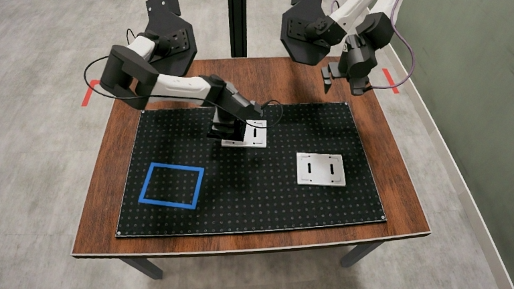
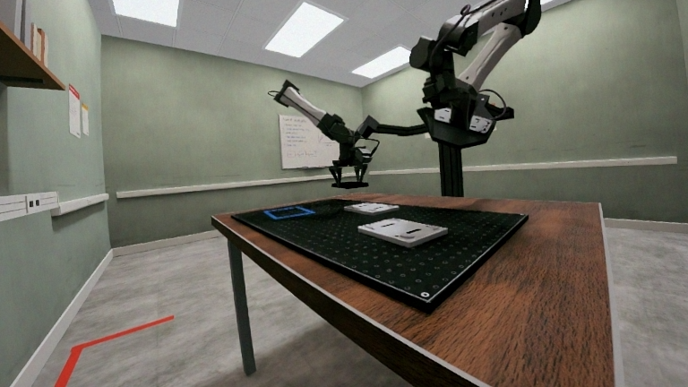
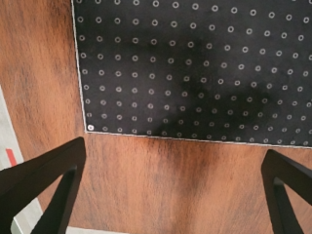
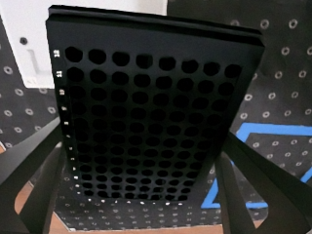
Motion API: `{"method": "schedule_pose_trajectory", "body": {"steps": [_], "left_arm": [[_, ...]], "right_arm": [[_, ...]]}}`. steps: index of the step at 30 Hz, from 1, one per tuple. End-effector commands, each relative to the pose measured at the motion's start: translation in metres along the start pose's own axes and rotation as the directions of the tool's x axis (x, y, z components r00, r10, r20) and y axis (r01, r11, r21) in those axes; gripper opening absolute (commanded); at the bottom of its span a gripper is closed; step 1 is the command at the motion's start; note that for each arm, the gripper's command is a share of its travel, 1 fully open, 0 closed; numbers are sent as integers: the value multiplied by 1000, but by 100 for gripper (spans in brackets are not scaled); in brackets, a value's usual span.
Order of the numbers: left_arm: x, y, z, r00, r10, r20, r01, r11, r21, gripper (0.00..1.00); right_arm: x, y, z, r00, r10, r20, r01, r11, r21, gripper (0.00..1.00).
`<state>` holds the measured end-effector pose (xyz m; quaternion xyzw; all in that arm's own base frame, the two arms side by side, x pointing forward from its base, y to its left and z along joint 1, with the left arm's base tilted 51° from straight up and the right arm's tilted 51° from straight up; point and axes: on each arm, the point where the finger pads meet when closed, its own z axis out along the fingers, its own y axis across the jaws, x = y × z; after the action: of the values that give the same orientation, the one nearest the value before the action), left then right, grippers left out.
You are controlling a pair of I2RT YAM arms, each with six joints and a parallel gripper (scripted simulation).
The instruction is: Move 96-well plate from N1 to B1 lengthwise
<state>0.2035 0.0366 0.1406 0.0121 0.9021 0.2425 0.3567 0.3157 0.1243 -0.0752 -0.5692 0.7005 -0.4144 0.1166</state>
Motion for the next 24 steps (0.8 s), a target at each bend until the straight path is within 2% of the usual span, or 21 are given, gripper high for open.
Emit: {"method": "schedule_pose_trajectory", "body": {"steps": [1,10,24], "left_arm": [[0,1,-1,1000,5,-1,-5,1000,3,100],[0,1,-1,1000,5,-1,-5,1000,3,100],[0,1,-1,1000,5,-1,-5,1000,3,100]], "right_arm": [[2,-14,-2,999,1,32,-2,1000,9,0],[15,-31,-4,999,-8,41,7,1000,15,0],[50,-67,1,1000,-1,32,0,1000,15,0]]}}
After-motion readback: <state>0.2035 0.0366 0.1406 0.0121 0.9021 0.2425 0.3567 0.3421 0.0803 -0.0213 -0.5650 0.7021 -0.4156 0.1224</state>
